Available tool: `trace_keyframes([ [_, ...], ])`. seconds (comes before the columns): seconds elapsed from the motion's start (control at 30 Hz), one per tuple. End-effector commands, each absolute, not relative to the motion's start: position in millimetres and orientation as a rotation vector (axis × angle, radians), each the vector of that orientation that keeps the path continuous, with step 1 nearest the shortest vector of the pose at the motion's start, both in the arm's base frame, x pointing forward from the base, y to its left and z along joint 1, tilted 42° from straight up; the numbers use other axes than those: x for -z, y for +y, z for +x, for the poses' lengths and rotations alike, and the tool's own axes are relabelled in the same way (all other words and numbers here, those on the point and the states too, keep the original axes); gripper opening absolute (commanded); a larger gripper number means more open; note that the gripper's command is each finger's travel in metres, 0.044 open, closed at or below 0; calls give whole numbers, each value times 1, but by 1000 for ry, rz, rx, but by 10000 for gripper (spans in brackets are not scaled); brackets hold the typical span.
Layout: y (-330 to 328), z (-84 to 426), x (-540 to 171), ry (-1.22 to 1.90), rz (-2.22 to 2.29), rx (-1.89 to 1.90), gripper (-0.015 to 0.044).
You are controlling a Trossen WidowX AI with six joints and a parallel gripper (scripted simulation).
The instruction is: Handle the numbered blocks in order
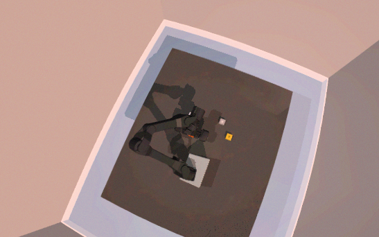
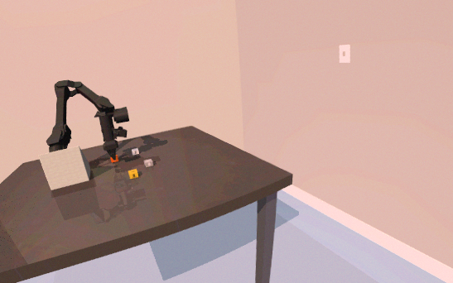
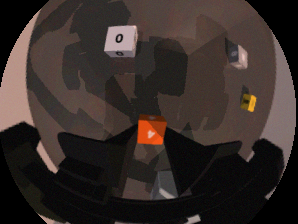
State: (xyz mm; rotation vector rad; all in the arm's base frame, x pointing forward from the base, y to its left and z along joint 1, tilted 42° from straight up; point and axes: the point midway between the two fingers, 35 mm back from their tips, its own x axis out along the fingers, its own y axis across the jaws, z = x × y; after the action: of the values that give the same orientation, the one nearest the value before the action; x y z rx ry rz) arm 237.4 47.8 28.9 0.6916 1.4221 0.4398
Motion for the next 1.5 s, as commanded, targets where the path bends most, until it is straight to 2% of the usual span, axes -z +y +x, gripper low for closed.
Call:
trace_keyframes([
  [0.0, 50, 237, -25, 1427, 698, -437, 120],
  [0.3, 50, 237, -25, 1427, 698, -437, 120],
  [0.67, 50, 237, -25, 1427, 698, -437, 400],
  [1.1, 26, 233, -52, 1427, 697, -436, 400],
  [1.33, -26, 224, -109, 1429, 695, -433, 216],
  [1.47, -27, 224, -111, 1429, 695, -434, 120],
])
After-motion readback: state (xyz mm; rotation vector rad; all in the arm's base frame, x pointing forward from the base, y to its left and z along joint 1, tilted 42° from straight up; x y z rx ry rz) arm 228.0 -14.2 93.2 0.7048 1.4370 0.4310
